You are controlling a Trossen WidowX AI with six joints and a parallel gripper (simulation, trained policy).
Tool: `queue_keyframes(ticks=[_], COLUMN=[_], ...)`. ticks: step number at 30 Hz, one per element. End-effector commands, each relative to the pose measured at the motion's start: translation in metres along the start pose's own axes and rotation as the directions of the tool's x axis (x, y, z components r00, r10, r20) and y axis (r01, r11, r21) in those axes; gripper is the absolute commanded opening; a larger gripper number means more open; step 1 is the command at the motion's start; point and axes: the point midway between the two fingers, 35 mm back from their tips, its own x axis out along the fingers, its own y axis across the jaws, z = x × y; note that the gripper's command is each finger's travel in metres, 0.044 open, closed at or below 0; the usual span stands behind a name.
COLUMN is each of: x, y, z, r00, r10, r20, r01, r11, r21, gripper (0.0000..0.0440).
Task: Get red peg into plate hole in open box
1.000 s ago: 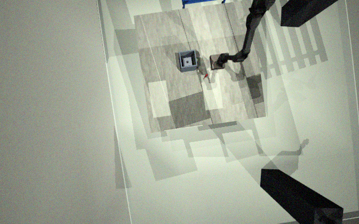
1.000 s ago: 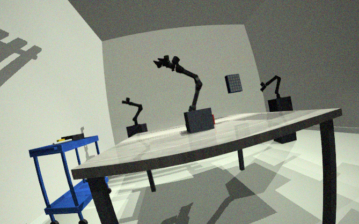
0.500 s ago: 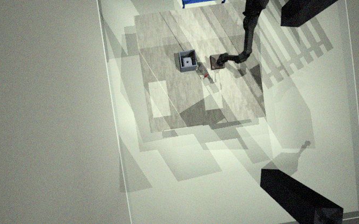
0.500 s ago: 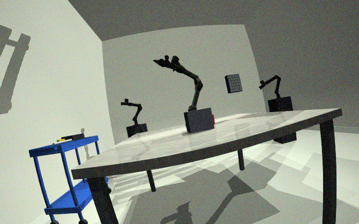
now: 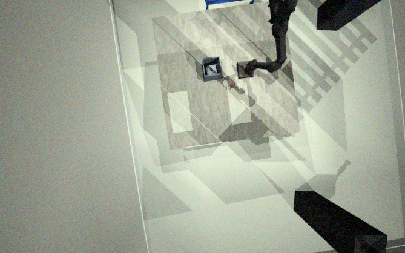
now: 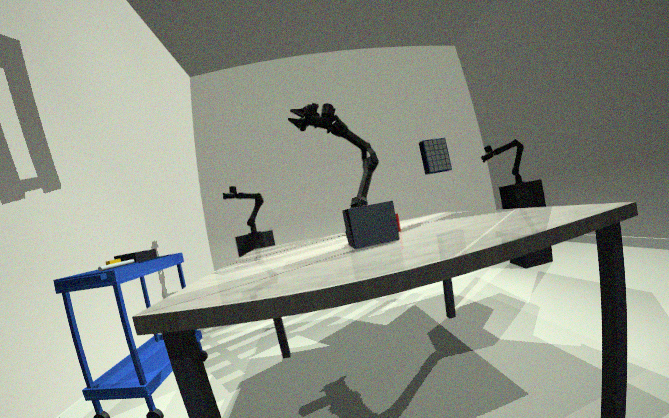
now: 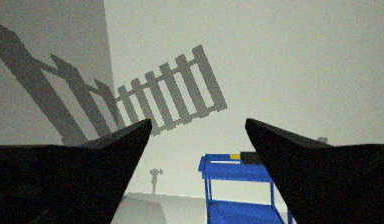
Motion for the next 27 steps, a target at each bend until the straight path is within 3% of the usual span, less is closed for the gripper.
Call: queue_keyframes(ticks=[1,12,27], x=[-0.006,-0.024,-0.058], y=[0.011,0.049,0.095], z=[-0.008,-0.029,-0.058], r00=[0.999,0.978,0.903], r10=[0.036,0.171,0.359], r20=[-0.033,-0.122,-0.235], r01=[-0.033,-0.116,-0.126], r11=[0.995,0.925,0.745], r21=[0.095,0.362,0.655], gripper=[0.0440,0.0440,0.0440])
